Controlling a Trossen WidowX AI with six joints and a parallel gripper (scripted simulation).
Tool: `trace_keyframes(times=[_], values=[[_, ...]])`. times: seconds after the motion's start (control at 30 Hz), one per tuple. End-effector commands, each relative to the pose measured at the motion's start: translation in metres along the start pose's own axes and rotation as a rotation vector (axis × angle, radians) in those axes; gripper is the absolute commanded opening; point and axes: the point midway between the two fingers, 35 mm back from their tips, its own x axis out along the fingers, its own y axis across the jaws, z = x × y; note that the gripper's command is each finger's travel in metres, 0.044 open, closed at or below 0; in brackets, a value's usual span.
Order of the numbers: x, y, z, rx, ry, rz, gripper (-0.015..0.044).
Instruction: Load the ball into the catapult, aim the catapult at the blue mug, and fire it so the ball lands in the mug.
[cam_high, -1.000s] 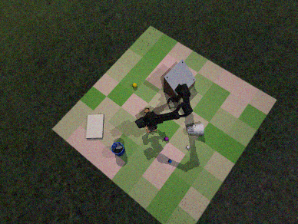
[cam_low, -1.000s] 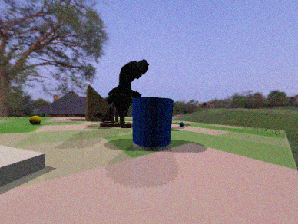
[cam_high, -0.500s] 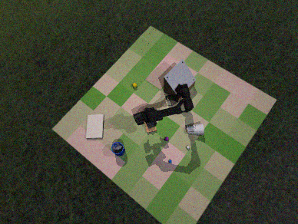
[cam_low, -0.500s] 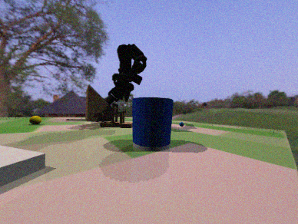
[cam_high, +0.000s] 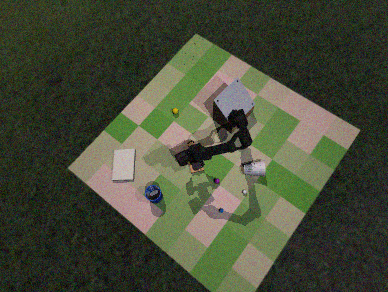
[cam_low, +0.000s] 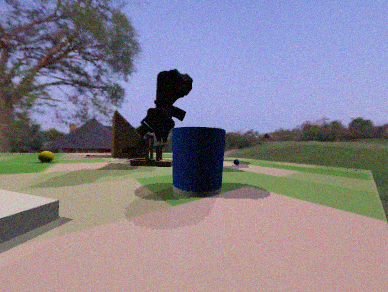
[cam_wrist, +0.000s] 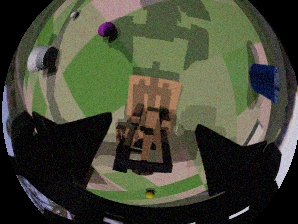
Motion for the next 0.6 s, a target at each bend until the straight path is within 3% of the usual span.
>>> trace_keyframes(times=[0.0, 0.57], values=[[0.01, 0.002, -0.002, 0.01, 0.001, 0.012, 0.044], [0.038, 0.003, -0.002, 0.01, 0.0, 0.012, 0.044]])
